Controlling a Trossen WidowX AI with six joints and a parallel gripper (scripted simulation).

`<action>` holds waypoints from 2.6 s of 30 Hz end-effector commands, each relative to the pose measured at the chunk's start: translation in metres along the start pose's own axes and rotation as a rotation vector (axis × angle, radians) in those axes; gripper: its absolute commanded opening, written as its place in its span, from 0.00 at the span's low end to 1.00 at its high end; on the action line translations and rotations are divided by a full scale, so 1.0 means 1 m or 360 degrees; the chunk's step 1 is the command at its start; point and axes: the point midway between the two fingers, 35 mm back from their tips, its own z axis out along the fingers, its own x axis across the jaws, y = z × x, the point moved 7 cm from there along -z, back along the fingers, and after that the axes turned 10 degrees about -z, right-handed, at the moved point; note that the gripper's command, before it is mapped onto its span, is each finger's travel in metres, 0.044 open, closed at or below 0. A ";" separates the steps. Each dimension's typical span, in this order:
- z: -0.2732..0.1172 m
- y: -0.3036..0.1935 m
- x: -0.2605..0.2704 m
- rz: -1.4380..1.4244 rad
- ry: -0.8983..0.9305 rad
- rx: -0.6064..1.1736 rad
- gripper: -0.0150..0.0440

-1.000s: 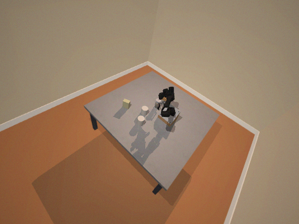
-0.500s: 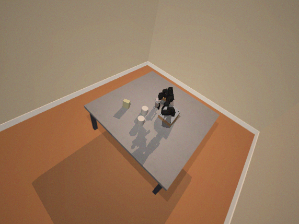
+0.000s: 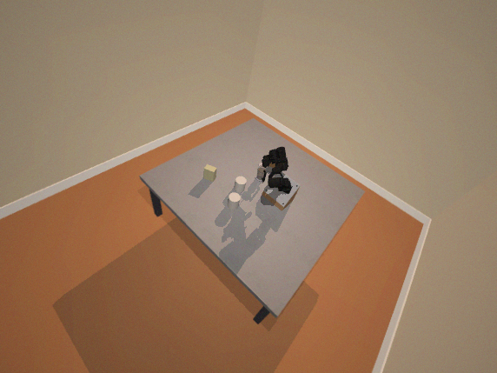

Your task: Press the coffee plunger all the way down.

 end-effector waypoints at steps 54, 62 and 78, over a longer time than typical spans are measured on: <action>0.038 -0.034 0.002 0.0072 0.0012 0.0051 0.45; 0.037 -0.032 0.001 0.0053 0.0002 0.0028 0.45; 0.037 -0.032 0.001 0.0053 0.0002 0.0028 0.94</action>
